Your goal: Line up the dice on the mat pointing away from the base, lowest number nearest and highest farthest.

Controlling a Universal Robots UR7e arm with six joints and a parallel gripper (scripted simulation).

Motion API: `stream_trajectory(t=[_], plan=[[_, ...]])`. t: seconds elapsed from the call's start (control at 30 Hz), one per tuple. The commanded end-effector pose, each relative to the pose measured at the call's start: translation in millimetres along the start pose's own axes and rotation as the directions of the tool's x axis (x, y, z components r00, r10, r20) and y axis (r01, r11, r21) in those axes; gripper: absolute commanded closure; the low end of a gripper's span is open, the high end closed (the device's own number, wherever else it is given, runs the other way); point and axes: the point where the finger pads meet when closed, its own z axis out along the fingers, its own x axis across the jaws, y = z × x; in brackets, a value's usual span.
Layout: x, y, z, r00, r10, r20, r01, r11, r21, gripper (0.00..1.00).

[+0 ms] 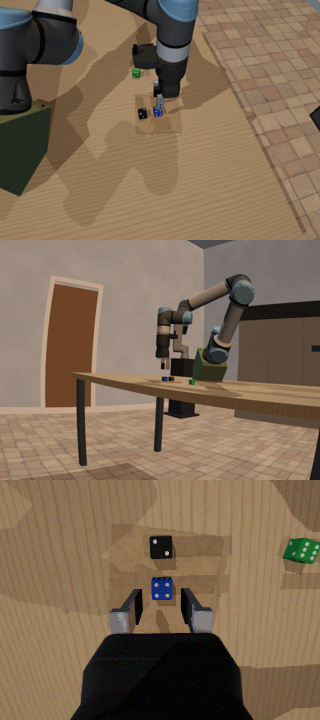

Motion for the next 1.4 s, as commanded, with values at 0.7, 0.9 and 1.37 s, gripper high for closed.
stream_trajectory(t=[0.7, 0.9, 1.37], plan=[[0.0, -0.3, -27.7, 1.000, 0.001, -0.001, -0.001, 1.000, 0.000, 0.00], [0.0, -0.3, -27.7, 1.000, 0.001, -0.001, -0.001, 1.000, 0.000, 0.00], [0.5, -0.5, -27.8, 1.000, -0.009, -0.001, 0.009, 1.000, 0.000, 0.00]])
